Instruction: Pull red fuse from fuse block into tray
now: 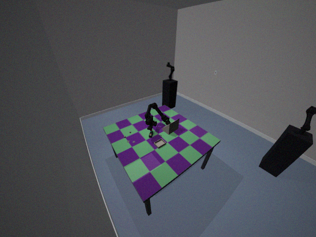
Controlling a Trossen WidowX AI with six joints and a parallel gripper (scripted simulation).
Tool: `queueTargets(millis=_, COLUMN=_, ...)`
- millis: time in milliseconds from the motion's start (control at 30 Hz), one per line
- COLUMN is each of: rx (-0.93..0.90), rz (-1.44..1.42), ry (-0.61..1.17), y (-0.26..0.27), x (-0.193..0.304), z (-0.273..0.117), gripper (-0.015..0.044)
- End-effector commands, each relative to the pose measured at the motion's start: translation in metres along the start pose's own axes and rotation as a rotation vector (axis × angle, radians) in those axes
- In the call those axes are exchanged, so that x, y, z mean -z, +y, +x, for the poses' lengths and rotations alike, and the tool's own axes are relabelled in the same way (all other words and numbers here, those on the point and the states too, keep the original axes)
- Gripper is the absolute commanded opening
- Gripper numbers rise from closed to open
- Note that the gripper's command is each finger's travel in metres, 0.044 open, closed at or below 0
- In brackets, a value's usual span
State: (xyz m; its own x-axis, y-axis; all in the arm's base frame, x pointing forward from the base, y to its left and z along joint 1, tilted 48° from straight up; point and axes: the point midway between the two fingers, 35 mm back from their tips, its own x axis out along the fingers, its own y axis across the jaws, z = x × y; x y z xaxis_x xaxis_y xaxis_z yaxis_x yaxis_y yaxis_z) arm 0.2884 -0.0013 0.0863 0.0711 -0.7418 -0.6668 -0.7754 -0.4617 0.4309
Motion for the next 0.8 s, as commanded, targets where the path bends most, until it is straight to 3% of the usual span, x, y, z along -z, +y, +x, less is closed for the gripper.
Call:
queueTargets(millis=0, rx=0.001, rz=0.003, ry=-0.009, y=-0.01, x=-0.005, z=-0.002, gripper=0.0)
queueTargets(millis=767, rx=0.014, rz=0.003, ry=-0.02, y=-0.106, x=-0.077, z=-0.01, gripper=0.0)
